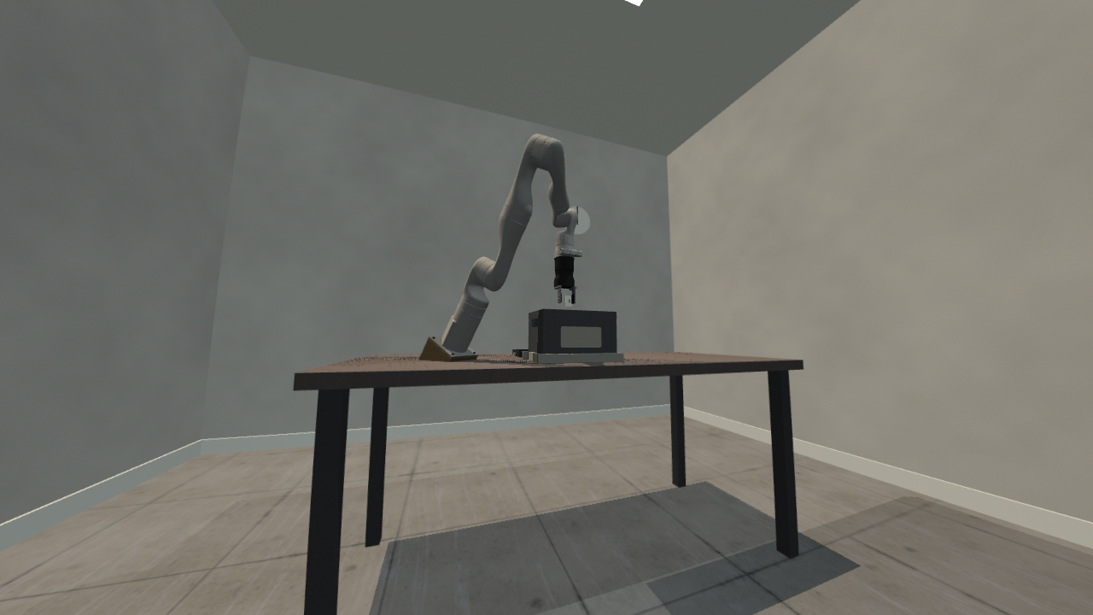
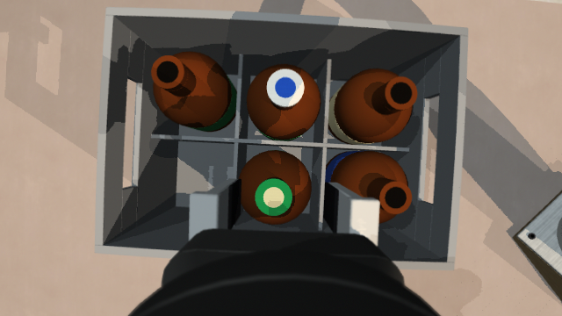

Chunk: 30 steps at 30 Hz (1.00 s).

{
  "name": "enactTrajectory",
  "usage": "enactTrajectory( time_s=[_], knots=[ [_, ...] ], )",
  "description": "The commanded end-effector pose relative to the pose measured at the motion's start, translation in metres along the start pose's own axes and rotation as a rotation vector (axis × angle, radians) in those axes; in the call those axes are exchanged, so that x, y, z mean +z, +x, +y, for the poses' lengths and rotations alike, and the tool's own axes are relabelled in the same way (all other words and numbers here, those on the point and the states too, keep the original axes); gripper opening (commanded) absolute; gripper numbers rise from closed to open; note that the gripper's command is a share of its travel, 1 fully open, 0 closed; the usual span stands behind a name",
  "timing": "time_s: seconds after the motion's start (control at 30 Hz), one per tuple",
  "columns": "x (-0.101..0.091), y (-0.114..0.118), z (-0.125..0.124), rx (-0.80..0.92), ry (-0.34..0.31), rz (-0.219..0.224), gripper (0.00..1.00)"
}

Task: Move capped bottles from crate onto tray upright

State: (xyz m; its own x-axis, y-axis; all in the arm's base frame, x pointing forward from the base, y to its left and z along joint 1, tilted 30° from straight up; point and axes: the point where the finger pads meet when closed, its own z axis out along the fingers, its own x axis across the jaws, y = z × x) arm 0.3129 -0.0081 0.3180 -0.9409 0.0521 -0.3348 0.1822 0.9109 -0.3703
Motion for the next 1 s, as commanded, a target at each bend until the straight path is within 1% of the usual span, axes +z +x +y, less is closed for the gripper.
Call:
enactTrajectory(
  time_s=[0.0, 0.03, 0.13, 0.6, 0.97],
  knots=[
    [-0.002, 0.0, -0.011, 0.015, -0.009, -0.007, 1.0],
    [-0.002, 0.0, -0.015, 0.015, -0.009, -0.007, 1.0],
    [-0.001, 0.0, -0.013, 0.006, -0.003, -0.003, 1.0],
    [-0.003, 0.0, -0.044, 0.015, -0.009, -0.007, 1.0],
    [-0.003, 0.0, -0.045, 0.015, -0.009, -0.007, 1.0]
  ],
)
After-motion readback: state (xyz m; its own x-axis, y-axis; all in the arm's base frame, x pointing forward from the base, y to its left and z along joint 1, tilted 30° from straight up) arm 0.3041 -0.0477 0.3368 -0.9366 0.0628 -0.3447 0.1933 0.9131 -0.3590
